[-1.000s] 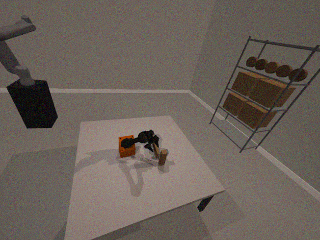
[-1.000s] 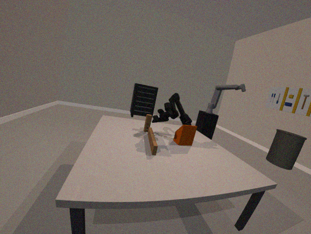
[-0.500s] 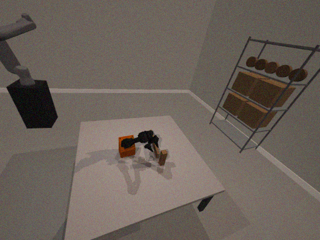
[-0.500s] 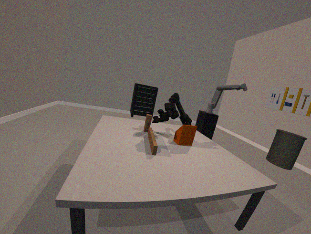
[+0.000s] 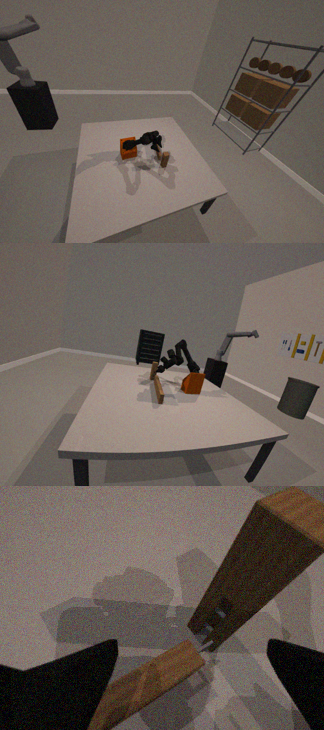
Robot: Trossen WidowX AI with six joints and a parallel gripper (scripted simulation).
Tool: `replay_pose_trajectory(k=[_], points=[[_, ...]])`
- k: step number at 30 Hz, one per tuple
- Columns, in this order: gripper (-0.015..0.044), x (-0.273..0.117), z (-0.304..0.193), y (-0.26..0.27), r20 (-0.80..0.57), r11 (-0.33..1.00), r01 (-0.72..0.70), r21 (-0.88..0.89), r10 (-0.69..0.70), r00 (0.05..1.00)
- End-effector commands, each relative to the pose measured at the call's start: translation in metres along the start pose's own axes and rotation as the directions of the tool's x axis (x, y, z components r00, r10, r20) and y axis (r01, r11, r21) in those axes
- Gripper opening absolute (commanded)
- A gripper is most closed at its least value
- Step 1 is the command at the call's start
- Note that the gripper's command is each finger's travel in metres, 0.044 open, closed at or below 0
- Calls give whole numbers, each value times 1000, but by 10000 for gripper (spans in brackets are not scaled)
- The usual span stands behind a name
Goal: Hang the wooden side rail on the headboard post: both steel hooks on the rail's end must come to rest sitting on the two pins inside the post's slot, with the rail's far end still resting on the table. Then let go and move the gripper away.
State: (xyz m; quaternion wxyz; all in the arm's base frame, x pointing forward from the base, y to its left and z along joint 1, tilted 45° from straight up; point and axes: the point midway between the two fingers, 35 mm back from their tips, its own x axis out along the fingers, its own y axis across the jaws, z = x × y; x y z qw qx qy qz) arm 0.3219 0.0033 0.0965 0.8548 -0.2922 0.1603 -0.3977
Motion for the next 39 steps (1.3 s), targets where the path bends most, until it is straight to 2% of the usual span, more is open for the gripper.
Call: replay_pose_trajectory(k=[1,4,8,14,23,32,39], points=[[440,10,15,40,-24,939,-123,-321,122,992],[440,12,19,62,-77,819,-204,-535,193,978],[440,13,21,82,-182,579,-311,-754,270,946],[440,10,30,92,-305,286,-403,-869,332,893],[440,0,27,80,-498,-126,-485,-865,330,802],[440,-17,20,42,-688,-505,-520,-688,227,690],[440,-20,19,36,-706,-542,-521,-659,207,677]])
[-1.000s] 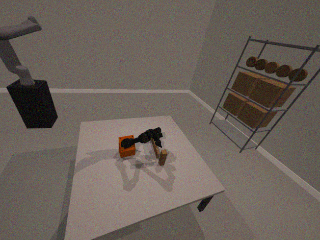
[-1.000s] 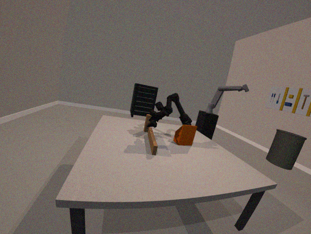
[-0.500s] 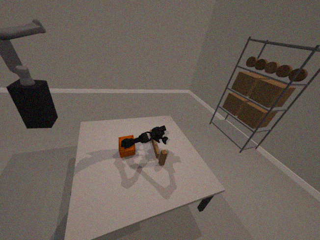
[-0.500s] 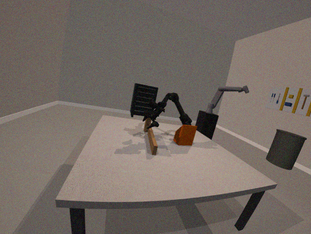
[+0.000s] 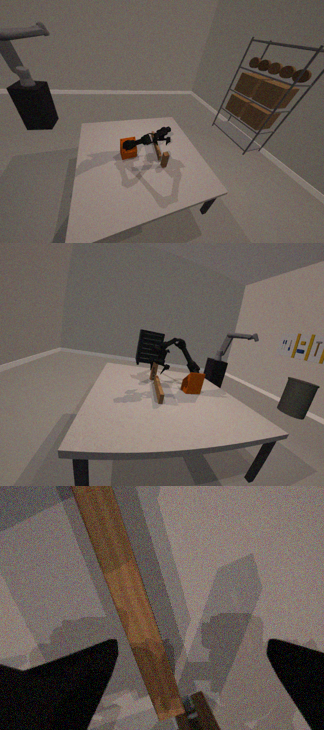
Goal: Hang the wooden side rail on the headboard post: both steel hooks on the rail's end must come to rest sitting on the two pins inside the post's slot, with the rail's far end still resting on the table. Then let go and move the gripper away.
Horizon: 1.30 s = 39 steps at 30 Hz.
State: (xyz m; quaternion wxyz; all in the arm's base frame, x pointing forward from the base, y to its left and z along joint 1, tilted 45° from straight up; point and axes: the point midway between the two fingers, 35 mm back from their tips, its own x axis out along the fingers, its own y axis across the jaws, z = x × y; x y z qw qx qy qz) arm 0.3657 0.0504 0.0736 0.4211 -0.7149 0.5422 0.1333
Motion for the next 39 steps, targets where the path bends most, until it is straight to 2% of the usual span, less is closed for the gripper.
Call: replay_pose_trajectory(k=[1,11,16,39], points=[[440,-16,-21,16,-25,947,-193,-259,193,981],[440,-16,-21,16,-25,947,-193,-259,193,981],[440,19,-23,22,-27,947,-192,-258,192,981],[440,50,-23,28,-26,947,-194,-255,194,981]])
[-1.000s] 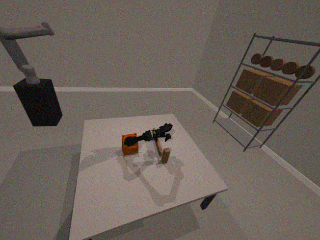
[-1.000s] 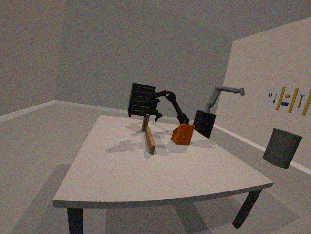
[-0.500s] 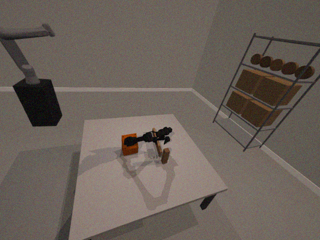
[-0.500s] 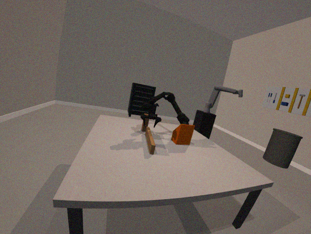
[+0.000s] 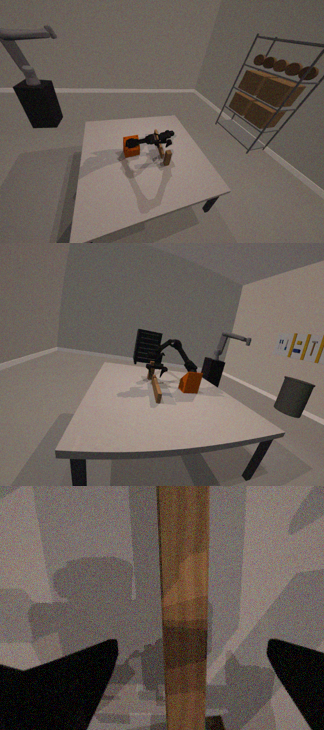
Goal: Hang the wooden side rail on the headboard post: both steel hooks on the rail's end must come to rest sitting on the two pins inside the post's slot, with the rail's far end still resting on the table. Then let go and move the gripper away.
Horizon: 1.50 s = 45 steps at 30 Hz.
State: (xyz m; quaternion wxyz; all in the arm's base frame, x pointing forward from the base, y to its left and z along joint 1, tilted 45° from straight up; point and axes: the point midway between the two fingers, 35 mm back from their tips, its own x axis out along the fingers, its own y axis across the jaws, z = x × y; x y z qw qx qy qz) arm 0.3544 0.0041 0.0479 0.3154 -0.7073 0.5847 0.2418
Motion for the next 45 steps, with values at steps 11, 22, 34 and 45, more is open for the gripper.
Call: replay_pose_trajectory(k=[11,22,34,45], points=[[440,25,0,2,-7,1000,-9,-7,9,1000],[440,43,-1,2,-9,1000,-8,-9,7,1000],[440,58,-2,3,-13,1000,-6,-10,6,1000],[177,58,-2,3,-13,1000,-6,-10,6,1000]])
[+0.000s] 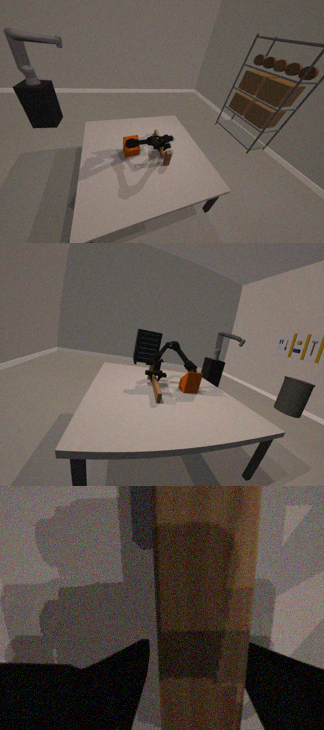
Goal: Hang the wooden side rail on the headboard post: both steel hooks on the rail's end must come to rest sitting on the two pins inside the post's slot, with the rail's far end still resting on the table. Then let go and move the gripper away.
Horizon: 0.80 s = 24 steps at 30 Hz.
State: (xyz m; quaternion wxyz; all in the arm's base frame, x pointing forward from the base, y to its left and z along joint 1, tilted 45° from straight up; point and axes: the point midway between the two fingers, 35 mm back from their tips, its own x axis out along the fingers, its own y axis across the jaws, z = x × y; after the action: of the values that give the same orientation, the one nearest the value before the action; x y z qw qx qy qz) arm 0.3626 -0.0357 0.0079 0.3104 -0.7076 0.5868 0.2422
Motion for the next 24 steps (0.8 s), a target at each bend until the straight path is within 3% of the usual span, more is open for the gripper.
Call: replay_pose_trajectory(k=[1,8,11,24], points=[[151,1,-1,0,-6,1000,-1,-4,1,1000],[85,1,-1,0,-6,1000,-1,-4,1,1000],[6,1,-1,0,-6,1000,-1,-4,1,1000],[0,0,-1,0,-6,1000,-1,-12,1,1000]])
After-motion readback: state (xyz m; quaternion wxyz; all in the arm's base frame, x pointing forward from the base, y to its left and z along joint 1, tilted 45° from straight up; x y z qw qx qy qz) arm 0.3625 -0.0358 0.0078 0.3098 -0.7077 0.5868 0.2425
